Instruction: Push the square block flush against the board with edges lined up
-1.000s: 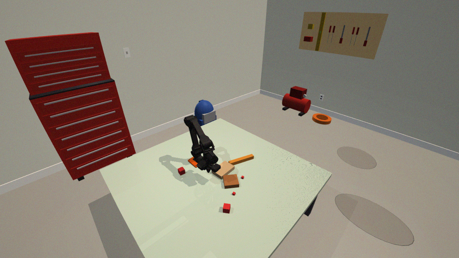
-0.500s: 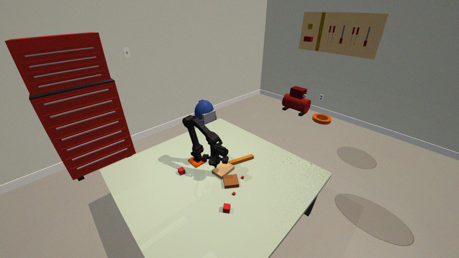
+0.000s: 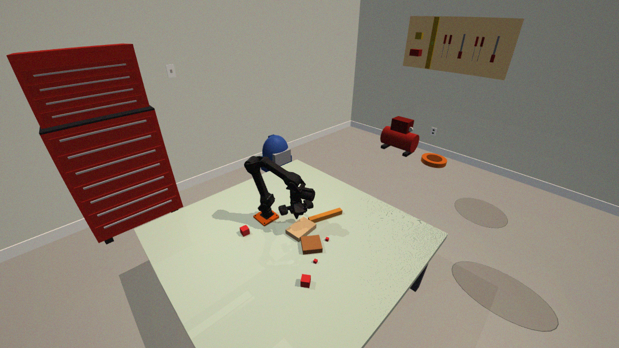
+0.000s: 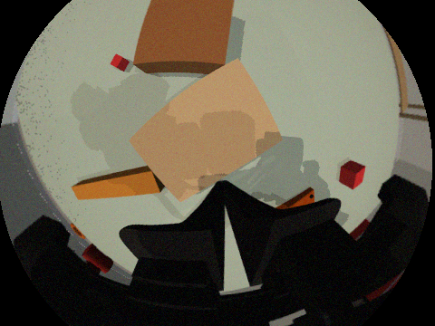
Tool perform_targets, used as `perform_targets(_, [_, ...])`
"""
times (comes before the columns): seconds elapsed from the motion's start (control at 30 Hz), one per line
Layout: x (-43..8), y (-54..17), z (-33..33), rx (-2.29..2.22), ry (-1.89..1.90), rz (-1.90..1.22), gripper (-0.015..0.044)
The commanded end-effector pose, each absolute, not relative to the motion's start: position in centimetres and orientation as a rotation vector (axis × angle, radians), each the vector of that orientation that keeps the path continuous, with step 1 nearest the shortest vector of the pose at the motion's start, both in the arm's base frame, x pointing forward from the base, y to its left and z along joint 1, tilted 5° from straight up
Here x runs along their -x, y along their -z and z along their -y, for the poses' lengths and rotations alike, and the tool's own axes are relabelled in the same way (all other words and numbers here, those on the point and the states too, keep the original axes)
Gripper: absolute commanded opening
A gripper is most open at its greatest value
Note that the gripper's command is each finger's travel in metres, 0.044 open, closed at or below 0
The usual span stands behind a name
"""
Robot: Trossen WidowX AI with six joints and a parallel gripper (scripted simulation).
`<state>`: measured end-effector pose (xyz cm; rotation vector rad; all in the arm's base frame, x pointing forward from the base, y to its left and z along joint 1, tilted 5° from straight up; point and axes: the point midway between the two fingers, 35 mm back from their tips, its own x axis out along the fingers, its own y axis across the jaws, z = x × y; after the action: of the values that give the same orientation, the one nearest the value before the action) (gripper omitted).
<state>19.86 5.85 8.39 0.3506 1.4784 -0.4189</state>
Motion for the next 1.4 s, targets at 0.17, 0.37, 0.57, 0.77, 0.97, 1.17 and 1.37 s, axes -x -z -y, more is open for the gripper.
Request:
perform_targets(0.17, [-17.4, -7.9, -9.2, -0.080, 0.175, -1.526, 0.0000])
perform_targets(0.37, [-16.2, -7.7, -10.7, 0.045, 0.057, -1.535, 0.0000])
perform_targets(0.57, [-16.2, -7.5, -10.7, 0.045, 0.057, -1.535, 0.0000])
perform_targets(0.77, [-16.3, -2.2, -10.3, 0.045, 0.057, -1.535, 0.0000])
perform_targets(0.97, [-16.4, -2.2, -10.3, 0.045, 0.057, -1.535, 0.0000])
perform_targets(1.17, [-17.1, -2.3, -10.4, 0.045, 0.057, -1.534, 0.0000])
perform_targets(1.37, [-18.1, -2.4, -10.5, 0.045, 0.057, -1.533, 0.0000])
